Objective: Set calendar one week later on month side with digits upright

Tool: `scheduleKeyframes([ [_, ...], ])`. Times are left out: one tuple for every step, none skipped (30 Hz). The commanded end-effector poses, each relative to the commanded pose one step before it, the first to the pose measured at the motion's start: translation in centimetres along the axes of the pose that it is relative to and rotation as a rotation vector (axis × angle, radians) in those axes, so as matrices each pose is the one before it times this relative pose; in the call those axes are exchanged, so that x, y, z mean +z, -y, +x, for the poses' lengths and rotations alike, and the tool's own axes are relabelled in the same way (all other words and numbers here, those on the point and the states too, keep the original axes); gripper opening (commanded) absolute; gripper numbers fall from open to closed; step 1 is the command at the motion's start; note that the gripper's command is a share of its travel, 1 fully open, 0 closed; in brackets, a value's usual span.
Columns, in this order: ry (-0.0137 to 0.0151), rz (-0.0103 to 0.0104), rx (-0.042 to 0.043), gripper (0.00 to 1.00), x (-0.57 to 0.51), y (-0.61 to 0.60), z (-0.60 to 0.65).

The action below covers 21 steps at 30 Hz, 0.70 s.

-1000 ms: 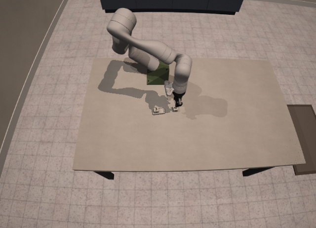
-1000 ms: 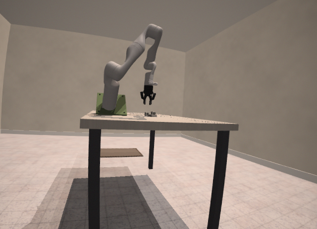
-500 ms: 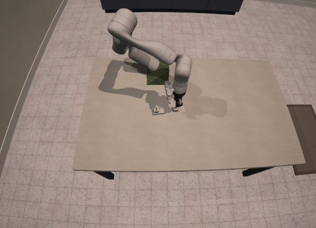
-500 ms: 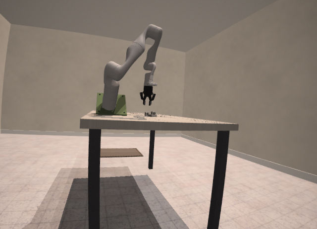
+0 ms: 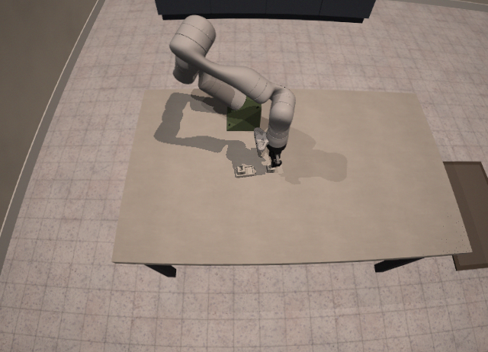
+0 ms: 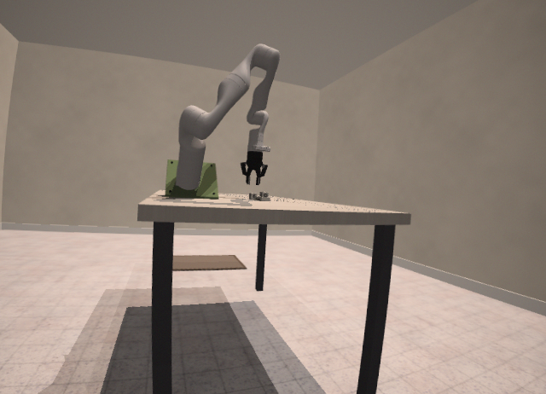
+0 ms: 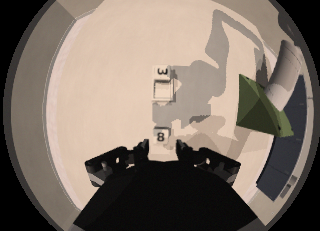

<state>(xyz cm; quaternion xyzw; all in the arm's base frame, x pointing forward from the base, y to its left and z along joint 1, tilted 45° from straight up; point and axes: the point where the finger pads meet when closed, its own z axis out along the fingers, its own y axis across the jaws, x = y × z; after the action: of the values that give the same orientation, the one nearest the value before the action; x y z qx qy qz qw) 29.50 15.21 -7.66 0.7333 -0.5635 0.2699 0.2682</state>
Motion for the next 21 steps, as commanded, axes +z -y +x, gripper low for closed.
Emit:
scheduleKeyframes([
  [-0.00410, 0.00202, 0.00716, 0.46, 0.890, 0.129, 0.142],
  [-0.00001, 0.00001, 0.00001, 0.46, 0.158, 0.000, 0.001],
  [-0.00001, 0.00001, 0.00001, 0.46, 0.156, 0.000, 0.001],
  [-0.00001, 0.00001, 0.00002, 0.46, 0.152, 0.001, 0.001],
  [0.00000, 0.00000, 0.00000, 0.46, 0.000, 0.000, 0.000],
  [0.00000, 0.00000, 0.00000, 0.46, 0.000, 0.000, 0.000],
  [-0.00001, 0.00001, 0.00001, 0.46, 0.148, 0.000, 0.001],
  [-0.00001, 0.00001, 0.00001, 0.46, 0.143, 0.000, 0.001],
  [-0.00001, 0.00001, 0.00002, 0.46, 0.138, 0.001, 0.001],
  [-0.00001, 0.00001, 0.00001, 0.46, 0.132, 0.000, 0.001],
  [-0.00001, 0.00000, 0.00001, 0.46, 0.126, 0.000, 0.001],
  [-0.00001, 0.00001, 0.00001, 0.46, 0.119, 0.000, 0.001],
  [-0.00001, 0.00001, 0.00001, 0.46, 0.112, 0.000, 0.001],
  [-0.00001, 0.00001, 0.00001, 0.46, 0.104, 0.000, 0.001],
  [0.00000, 0.00000, 0.00001, 0.46, 0.096, 0.000, 0.001],
  [0.00000, 0.00000, 0.00001, 0.46, 0.088, 0.000, 0.001],
  [-0.00001, 0.00001, 0.00001, 0.46, 0.080, 0.000, 0.000],
  [-0.00001, 0.00001, 0.00001, 0.46, 0.072, 0.000, 0.000],
  [0.00000, 0.00000, 0.00001, 0.46, 0.063, 0.000, 0.000],
  [0.00000, 0.00000, 0.00000, 0.46, 0.055, 0.000, 0.000],
  [0.00001, 0.00002, 0.00001, 0.46, 0.046, 0.001, 0.000],
])
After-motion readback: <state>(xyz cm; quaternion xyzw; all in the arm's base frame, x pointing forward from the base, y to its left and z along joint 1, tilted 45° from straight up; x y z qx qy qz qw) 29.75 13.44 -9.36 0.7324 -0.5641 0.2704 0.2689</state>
